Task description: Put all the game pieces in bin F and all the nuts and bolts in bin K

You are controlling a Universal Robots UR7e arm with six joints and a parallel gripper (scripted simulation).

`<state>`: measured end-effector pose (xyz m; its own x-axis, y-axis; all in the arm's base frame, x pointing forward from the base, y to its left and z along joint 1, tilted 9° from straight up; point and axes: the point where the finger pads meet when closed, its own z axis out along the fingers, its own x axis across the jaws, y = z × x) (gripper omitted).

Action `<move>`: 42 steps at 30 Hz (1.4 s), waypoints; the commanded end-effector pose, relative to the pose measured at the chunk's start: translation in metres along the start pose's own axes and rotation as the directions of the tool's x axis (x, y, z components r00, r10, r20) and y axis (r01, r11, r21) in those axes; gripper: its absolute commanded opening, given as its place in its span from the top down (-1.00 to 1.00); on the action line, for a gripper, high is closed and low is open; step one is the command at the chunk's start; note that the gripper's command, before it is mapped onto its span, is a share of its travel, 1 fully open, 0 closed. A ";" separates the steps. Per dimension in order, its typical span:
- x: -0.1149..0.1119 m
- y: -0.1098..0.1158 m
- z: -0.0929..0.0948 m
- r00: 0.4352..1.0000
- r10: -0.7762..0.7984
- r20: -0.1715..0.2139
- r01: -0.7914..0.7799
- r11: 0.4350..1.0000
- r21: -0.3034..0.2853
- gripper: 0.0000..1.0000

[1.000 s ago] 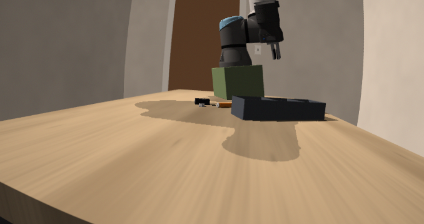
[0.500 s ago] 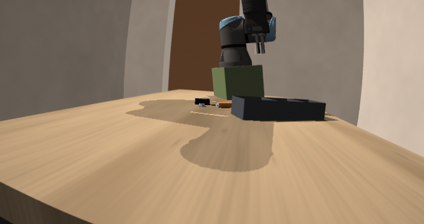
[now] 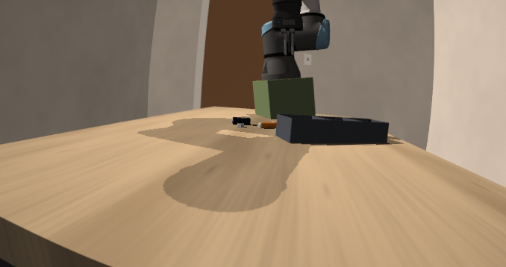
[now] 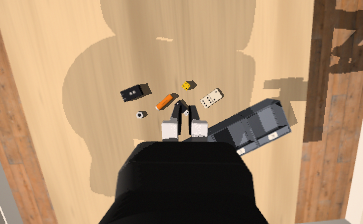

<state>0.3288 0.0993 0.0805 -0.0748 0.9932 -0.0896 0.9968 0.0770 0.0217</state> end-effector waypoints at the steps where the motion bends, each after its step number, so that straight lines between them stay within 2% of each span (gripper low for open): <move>1: -0.013 0.007 -0.005 1.000 -0.026 0.011 0.026 0.999 -0.022 0.39; 3: -0.027 0.014 -0.011 0.996 -0.077 0.052 0.080 0.995 -0.056 0.39; 5: -0.034 0.017 -0.014 0.996 -0.077 0.052 0.080 0.995 -0.056 0.39; 20: -0.034 0.017 -0.014 0.996 -0.077 0.052 0.080 0.995 -0.056 0.39; 23: -0.024 0.034 0.001 0.996 0.072 0.043 -0.070 0.996 -0.063 0.39; 32: 0.006 0.084 0.048 0.945 0.326 0.017 -0.324 0.943 -0.072 0.39; 34: 0.006 0.084 0.048 0.945 0.326 0.017 -0.324 0.943 -0.072 0.39; 35: 0.010 0.089 0.053 0.916 0.401 0.010 -0.400 0.914 -0.072 0.39; 42: 0.034 0.128 0.090 0.825 0.565 -0.010 -0.565 0.822 -0.070 0.39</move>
<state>0.4296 0.1202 0.0155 0.3870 0.9199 -0.0625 0.9175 -0.3775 0.1255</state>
